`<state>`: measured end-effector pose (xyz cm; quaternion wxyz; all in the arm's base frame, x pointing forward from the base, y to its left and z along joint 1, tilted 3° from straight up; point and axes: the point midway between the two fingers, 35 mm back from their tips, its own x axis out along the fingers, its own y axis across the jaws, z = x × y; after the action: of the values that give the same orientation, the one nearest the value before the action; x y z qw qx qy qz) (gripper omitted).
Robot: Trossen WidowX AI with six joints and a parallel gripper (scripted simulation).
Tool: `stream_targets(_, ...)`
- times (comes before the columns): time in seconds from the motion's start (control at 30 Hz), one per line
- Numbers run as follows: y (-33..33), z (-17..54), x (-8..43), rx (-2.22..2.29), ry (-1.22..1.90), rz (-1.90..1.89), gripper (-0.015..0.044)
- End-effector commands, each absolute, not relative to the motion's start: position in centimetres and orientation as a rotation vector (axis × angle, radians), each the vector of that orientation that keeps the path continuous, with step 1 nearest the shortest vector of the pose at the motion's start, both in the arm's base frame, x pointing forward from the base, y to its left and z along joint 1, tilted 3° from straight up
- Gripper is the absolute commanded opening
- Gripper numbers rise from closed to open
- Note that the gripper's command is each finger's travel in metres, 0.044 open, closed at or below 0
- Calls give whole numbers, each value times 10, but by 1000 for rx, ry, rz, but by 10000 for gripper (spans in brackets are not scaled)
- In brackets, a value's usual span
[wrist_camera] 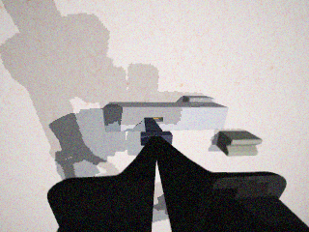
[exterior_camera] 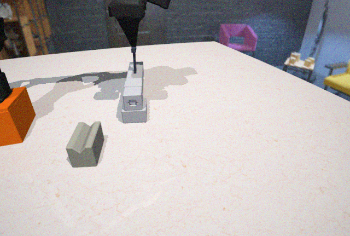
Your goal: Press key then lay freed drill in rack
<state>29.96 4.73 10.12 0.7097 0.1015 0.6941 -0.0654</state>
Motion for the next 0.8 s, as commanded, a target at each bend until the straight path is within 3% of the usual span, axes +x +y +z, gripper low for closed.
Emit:
stream_targets(0.0, 48, 97, 299, 220, 1545, -140, 0)
stream_targets(0.77, 50, 89, 297, 220, 1546, -140, 0)
